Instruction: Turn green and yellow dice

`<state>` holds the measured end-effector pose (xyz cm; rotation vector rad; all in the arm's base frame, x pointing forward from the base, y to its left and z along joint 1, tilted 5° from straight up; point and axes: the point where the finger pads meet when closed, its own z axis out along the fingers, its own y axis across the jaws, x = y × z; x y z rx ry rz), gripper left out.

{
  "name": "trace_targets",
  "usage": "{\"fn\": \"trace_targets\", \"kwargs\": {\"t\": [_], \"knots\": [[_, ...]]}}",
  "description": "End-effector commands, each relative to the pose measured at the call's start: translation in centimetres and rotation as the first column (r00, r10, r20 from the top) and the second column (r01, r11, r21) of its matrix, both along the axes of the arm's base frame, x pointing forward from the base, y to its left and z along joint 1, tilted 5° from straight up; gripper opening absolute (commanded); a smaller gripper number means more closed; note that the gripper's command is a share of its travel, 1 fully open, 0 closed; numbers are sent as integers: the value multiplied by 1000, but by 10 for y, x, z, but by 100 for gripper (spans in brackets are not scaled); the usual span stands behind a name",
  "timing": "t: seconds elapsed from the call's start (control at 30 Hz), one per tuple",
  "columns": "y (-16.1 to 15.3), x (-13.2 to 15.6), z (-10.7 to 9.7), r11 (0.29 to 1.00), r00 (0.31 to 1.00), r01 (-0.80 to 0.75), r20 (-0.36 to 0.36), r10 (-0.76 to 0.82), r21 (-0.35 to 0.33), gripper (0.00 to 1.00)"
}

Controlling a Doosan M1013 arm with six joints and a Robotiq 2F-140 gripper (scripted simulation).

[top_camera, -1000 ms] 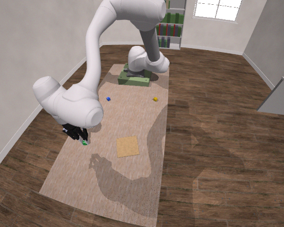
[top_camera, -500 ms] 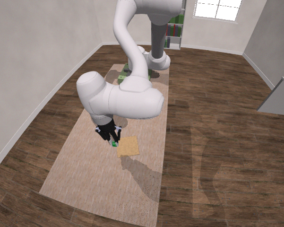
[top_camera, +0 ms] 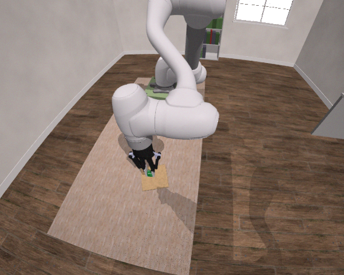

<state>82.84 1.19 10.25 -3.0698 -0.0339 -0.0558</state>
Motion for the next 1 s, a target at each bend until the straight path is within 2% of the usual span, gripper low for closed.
{"fn": "trace_targets", "kwargs": {"t": [0.0,0.3,0.8,0.97], "knots": [[0,0,0,1000,1000,0,0,0,0,21],[1,0,-11,1000,1000,0,0,0,0,21],[6,3,-77,1000,1000,0,0,0,0,21],[6,3,-86,1000,1000,0,0,0,0,21]]}}
